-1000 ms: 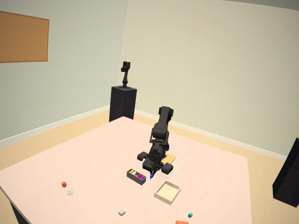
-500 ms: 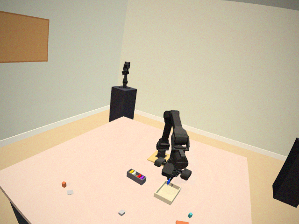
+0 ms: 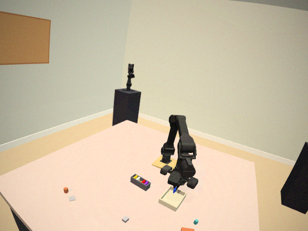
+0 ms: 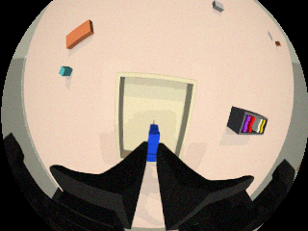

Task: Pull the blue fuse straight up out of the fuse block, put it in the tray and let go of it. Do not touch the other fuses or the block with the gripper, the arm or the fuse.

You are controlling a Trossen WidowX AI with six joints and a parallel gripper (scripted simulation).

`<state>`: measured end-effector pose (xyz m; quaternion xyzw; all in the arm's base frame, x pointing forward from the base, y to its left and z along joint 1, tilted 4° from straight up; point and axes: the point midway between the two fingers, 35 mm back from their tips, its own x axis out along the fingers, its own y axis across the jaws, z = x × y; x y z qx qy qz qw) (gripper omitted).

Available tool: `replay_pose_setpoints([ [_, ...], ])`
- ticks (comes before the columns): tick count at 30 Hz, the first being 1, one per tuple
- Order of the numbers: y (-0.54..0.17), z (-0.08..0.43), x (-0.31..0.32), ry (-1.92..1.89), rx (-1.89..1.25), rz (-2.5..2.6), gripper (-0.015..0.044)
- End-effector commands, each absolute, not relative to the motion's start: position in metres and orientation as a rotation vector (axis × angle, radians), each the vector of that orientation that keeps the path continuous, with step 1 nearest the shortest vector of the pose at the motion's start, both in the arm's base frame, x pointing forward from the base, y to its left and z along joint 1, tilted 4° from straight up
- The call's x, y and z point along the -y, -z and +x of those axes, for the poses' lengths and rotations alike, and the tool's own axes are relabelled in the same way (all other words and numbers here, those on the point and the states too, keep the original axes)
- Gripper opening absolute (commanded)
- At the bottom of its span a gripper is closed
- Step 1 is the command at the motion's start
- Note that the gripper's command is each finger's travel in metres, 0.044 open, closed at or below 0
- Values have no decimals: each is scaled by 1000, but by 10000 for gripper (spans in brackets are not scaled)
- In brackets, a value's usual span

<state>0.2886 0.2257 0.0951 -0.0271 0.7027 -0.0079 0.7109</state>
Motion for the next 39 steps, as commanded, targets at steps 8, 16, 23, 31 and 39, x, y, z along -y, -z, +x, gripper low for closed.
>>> replay_pose_setpoints([
  [8, -77, 288, -224, 21, -1564, -57, 0],
  [16, -73, 288, -224, 20, -1560, -59, 53],
  [23, -73, 288, -224, 20, -1560, -59, 236],
  [31, -108, 287, -226, 21, -1564, -57, 330],
  [39, -110, 287, -226, 21, -1564, -57, 330],
])
